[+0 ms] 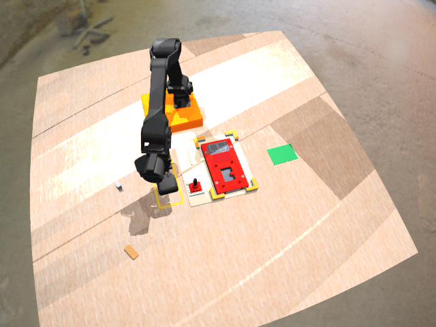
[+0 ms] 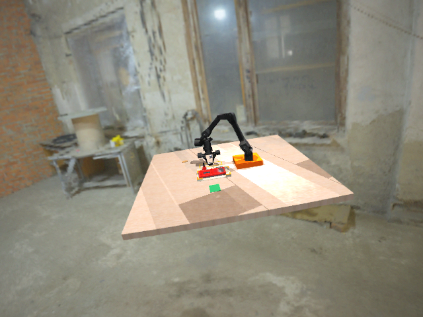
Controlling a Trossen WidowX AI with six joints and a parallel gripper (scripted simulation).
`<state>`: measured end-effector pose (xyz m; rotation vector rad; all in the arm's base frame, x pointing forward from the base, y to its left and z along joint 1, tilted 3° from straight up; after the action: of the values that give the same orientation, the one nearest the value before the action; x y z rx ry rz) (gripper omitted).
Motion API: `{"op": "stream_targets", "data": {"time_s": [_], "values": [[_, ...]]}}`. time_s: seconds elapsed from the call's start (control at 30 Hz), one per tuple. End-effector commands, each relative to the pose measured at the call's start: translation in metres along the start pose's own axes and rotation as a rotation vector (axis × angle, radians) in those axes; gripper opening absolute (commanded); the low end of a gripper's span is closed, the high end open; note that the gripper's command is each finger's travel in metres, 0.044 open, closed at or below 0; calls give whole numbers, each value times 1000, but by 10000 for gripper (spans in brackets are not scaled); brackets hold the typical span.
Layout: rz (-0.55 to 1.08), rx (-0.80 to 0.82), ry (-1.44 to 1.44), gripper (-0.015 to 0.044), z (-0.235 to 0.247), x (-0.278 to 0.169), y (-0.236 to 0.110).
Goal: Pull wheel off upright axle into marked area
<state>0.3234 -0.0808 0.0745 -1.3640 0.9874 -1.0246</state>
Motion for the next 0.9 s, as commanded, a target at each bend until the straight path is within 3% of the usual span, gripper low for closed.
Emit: {"op": "stream_targets", "data": {"time_s": [0.0, 0.2, 0.37, 0.53, 0.7, 0.87], "values": [[-1, 1, 0, 300, 1, 0, -8], [-2, -1, -3, 300, 1, 0, -58], [-2, -1, -3, 300, 0, 0, -60], [1, -3, -5, 431, -27, -17, -77], [2, -7, -4, 440, -70, -42, -103], [2, -8, -3, 440, -76, -45, -105]]}}
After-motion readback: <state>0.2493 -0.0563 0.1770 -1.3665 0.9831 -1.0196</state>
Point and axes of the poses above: the point midway between the two fingers, 35 mm back from their tips, its own y axis out along the fingers, its own z axis across the jaws, x = y × z, the point moved 7 cm from there along -y, back along the fingers, and after that the axes turned 7 degrees about -y, right-handed, at the moved point
